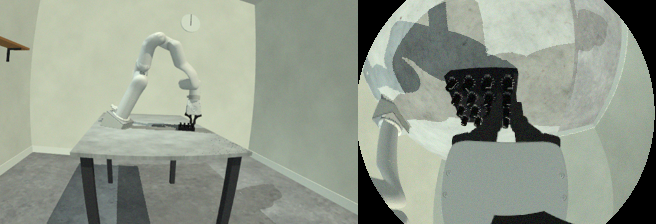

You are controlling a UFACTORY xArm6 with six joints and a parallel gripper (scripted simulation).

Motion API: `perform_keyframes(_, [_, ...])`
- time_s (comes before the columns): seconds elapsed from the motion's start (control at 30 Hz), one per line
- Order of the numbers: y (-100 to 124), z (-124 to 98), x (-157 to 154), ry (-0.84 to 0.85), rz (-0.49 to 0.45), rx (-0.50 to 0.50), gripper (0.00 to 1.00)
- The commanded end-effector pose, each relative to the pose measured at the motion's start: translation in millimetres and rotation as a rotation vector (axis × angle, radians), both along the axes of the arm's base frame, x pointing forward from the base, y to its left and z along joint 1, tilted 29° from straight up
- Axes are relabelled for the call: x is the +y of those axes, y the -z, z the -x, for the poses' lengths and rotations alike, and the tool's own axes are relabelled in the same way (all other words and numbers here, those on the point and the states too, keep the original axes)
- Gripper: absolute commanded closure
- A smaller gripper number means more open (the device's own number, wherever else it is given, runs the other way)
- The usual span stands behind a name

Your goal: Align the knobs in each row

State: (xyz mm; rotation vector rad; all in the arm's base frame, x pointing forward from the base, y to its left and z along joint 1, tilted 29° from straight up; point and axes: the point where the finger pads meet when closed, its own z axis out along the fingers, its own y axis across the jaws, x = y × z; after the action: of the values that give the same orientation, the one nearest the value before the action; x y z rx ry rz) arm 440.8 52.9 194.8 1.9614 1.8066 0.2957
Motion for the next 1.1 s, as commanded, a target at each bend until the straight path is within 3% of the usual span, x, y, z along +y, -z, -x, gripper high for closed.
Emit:
perform_keyframes(0.0, [-1.5,-0.7,0.4,-0.001,-0.001,-0.003,0.92])
perform_keyframes(1.07, [-1.5,-0.7,0.4,0.115,-0.061,-0.027,0.92])
